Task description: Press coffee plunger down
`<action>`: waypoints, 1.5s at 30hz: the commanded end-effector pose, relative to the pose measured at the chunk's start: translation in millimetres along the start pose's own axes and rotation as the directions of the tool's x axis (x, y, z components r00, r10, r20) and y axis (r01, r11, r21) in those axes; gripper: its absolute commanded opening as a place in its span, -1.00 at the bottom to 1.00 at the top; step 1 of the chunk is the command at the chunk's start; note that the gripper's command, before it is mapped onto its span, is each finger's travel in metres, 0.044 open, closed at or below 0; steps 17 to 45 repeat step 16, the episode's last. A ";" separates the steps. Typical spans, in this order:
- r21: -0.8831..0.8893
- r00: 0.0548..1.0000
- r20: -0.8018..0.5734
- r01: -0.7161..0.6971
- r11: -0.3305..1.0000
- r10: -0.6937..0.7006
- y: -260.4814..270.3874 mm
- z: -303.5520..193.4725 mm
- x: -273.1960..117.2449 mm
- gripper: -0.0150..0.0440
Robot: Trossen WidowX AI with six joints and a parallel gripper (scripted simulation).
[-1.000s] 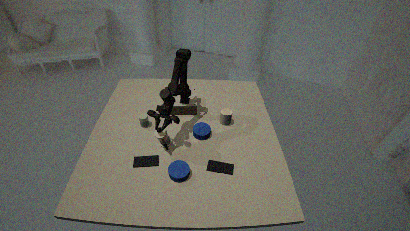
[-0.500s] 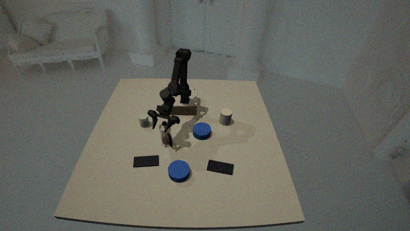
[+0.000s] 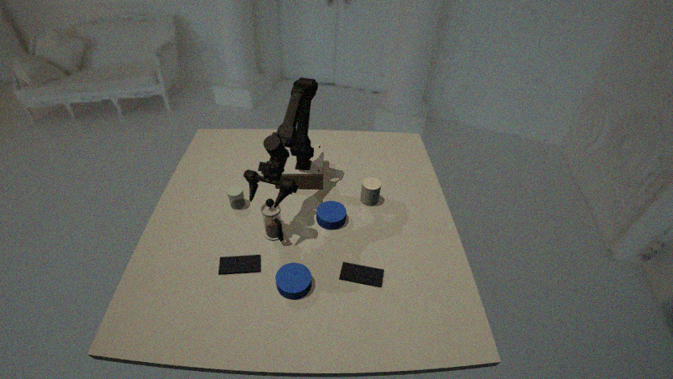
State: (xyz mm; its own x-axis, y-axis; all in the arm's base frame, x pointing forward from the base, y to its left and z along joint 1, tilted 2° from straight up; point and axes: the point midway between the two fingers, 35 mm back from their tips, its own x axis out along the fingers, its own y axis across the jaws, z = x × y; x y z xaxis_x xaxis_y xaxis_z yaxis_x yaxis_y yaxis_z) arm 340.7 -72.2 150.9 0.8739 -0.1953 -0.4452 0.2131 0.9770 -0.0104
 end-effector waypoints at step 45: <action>-0.006 1.000 -0.009 -0.001 1.000 0.001 1.7 15.3 -56.4 1.00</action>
